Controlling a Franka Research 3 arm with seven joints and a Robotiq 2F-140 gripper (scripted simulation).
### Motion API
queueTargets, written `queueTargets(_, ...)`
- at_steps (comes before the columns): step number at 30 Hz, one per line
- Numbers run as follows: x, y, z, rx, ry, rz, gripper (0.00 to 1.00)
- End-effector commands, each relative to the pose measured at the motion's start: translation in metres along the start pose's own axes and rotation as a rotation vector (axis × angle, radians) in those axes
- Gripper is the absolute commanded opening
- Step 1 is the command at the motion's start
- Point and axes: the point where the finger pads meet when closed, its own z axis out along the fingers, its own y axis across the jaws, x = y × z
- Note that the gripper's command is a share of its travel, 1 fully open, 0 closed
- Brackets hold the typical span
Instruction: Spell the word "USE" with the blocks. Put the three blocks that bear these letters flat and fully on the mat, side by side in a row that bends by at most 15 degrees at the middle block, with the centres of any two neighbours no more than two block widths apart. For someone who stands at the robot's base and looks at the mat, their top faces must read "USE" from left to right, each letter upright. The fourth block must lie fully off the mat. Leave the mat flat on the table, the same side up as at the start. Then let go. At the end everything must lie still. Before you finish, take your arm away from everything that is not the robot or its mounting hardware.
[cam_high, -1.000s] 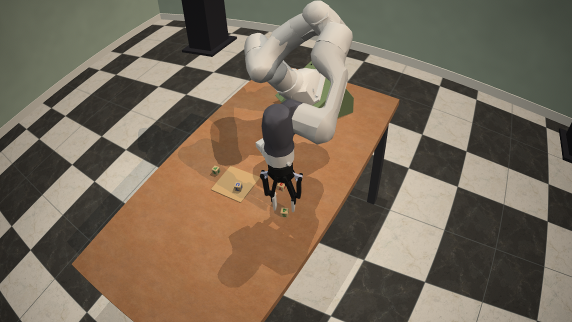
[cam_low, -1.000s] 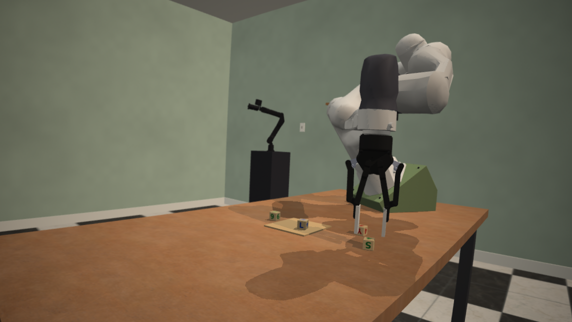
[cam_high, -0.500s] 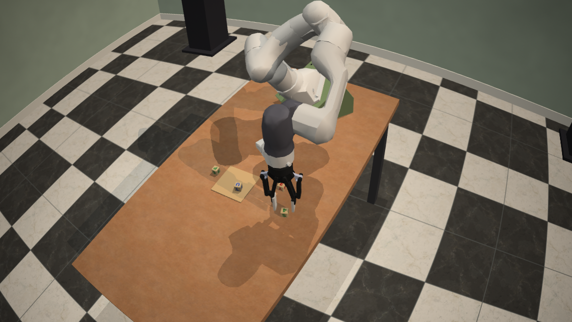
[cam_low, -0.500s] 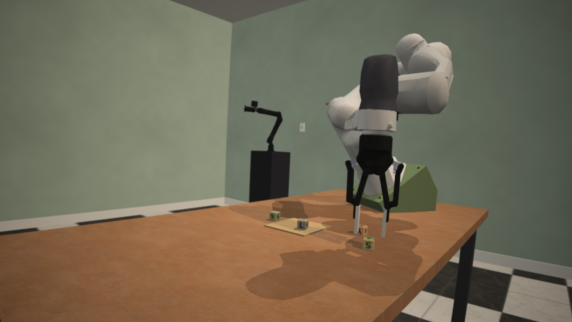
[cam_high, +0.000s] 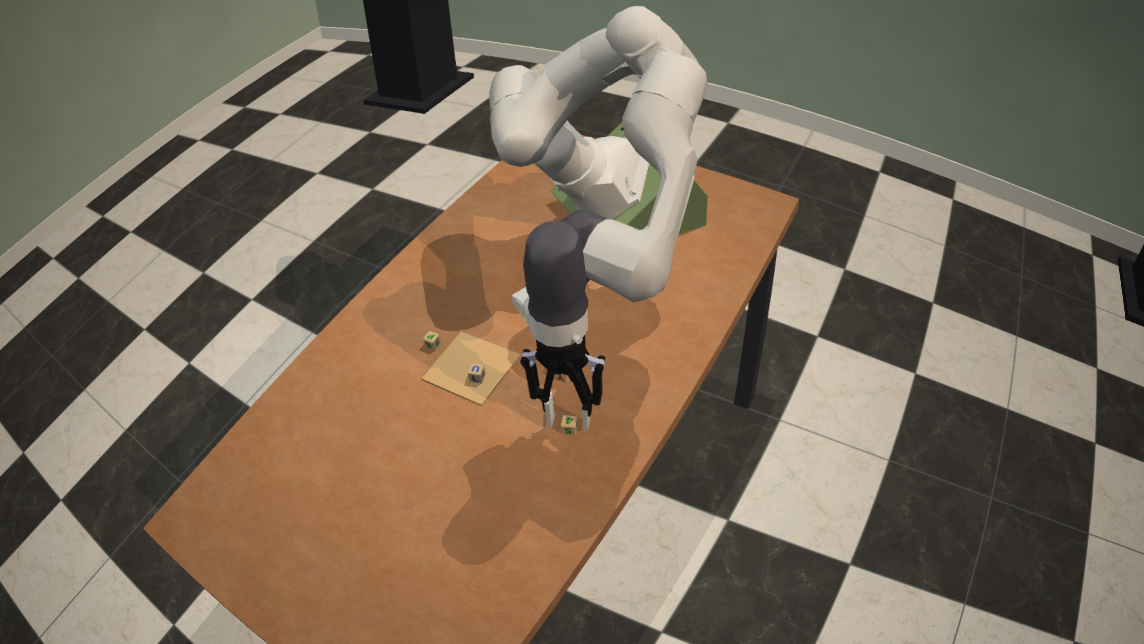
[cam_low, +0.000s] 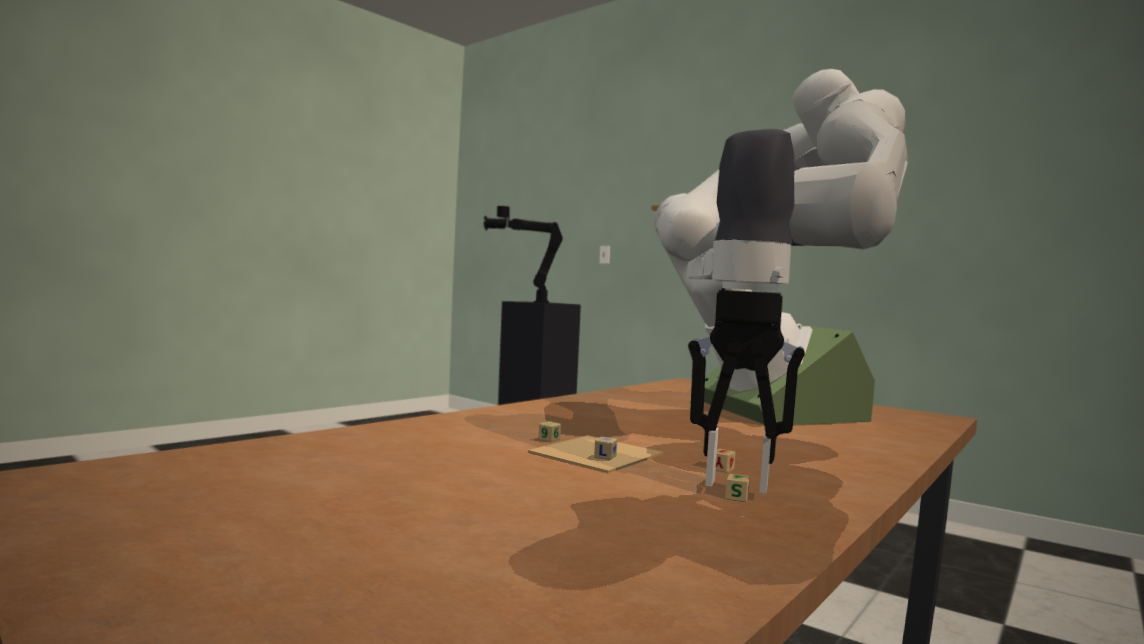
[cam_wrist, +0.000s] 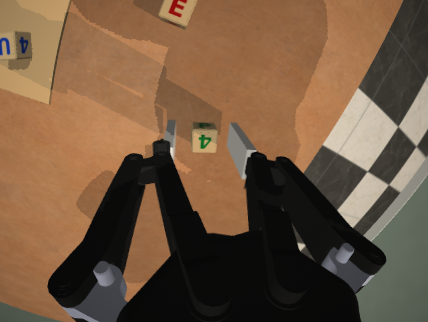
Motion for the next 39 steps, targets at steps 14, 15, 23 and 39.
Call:
queueTargets(14,-0.0038,0.0009,0.0093,0.000,-0.011,-0.009,0.37)
queueTargets(15,-0.0038,0.0009,0.0093,0.000,-0.011,-0.009,0.37)
queueTargets(23,-0.0038,0.0009,0.0093,0.000,-0.011,-0.009,0.37)
queueTargets(39,-0.0038,0.0009,0.0093,0.000,-0.011,-0.009,0.37)
